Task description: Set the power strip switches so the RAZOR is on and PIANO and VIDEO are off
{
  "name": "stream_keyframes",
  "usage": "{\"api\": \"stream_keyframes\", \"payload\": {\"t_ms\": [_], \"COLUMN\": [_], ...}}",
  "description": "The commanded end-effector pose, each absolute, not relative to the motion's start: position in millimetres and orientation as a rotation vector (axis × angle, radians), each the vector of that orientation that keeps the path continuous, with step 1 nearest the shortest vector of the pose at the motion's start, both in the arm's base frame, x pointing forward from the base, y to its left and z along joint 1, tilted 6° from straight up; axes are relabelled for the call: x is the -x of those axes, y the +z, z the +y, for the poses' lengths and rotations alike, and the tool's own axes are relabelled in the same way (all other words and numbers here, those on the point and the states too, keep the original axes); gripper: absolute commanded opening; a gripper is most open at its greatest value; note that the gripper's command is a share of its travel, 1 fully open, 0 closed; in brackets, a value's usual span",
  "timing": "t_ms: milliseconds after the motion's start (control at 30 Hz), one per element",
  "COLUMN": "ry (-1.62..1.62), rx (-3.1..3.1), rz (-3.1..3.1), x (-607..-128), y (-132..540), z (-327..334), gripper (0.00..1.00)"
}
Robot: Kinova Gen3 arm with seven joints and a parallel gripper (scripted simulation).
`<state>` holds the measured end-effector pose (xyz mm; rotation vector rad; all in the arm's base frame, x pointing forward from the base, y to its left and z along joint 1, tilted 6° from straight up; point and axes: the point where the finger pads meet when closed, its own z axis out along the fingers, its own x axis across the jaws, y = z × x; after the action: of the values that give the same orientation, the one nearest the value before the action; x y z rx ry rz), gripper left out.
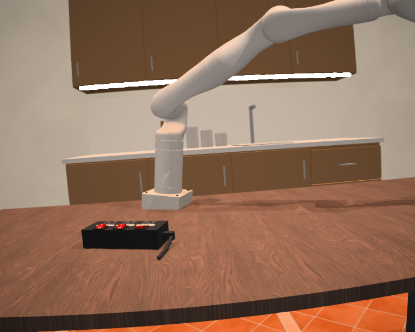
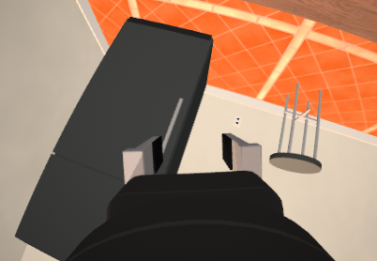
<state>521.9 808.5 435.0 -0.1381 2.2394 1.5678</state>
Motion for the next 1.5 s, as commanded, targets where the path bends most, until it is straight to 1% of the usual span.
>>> {"api": "stream_keyframes", "payload": {"t_ms": [0,133,233,300,400,500,533,567,600,633,667,700,733,767,800,867,900,933,967,1000,1033,1100,1133,1167,1200,1267,1300,1333,1367,1433,1467], "ry": [1.552,1.502,1.441,1.441,1.358,1.326,1.291,1.291,1.255,1.255,1.216,1.216,1.176,1.176,1.134,1.134,1.091,1.091,1.046,1.046,1.001,1.001,0.954,0.954,0.908,0.908,0.861,0.861,0.814,0.814,0.768], "rx": [0.123,0.074,0.010,0.010,-0.087,-0.127,-0.172,-0.172,-0.222,-0.222,-0.277,-0.277,-0.336,-0.336,-0.401,-0.401,-0.470,-0.470,-0.544,-0.544,-0.623,-0.623,-0.706,-0.706,-0.792,-0.792,-0.882,-0.882,-0.975,-0.975,-1.071], "rz": [2.248,2.291,2.341,2.341,2.402,2.424,2.446,2.446,2.468,2.468,2.490,2.490,2.510,2.510,2.529,2.529,2.547,2.547,2.561,2.561,2.573,2.573,2.582,2.582,2.587,2.587,2.588,2.588,2.585,2.585,2.577], "x": [-530.7,-551.6,-575.8,-575.8,-606.1,-617.0,-628.2,-628.2,-639.3,-639.3,-650.2,-650.2,-660.7,-660.7,-670.1,-670.1,-679.4,-679.4,-686.8,-687.1,-691.3,-693.4,-698.1,-698.1,-699.9,-701.0,-702.0,-702.0,-700.3,-700.3,-697.7], "y": [431.6,411.1,386.5,386.5,354.2,341.9,329.0,329.0,315.5,315.5,301.5,301.5,287.2,287.2,272.9,272.9,258.0,258.0,243.6,243.3,230.6,228.8,214.5,214.5,201.9,200.6,187.2,187.2,175.7,175.7,162.2], "z": [799.6,775.6,744.2,744.2,698.4,679.4,658.5,658.5,635.6,635.6,610.7,610.7,583.8,583.8,556.0,556.0,524.3,524.3,493.1,492.0,465.1,458.2,423.2,423.2,392.8,387.2,350.5,350.5,319.5,319.5,276.5], "gripper": [1.00,1.00,1.00,1.00,1.00,1.00,1.00,1.00,1.00,1.00,1.00,1.00,1.00,1.00,1.00,1.00,1.00,1.00,1.00,1.00,1.00,1.00,1.00,1.00,1.00,1.00,1.00,1.00,1.00,1.00,1.00]}}
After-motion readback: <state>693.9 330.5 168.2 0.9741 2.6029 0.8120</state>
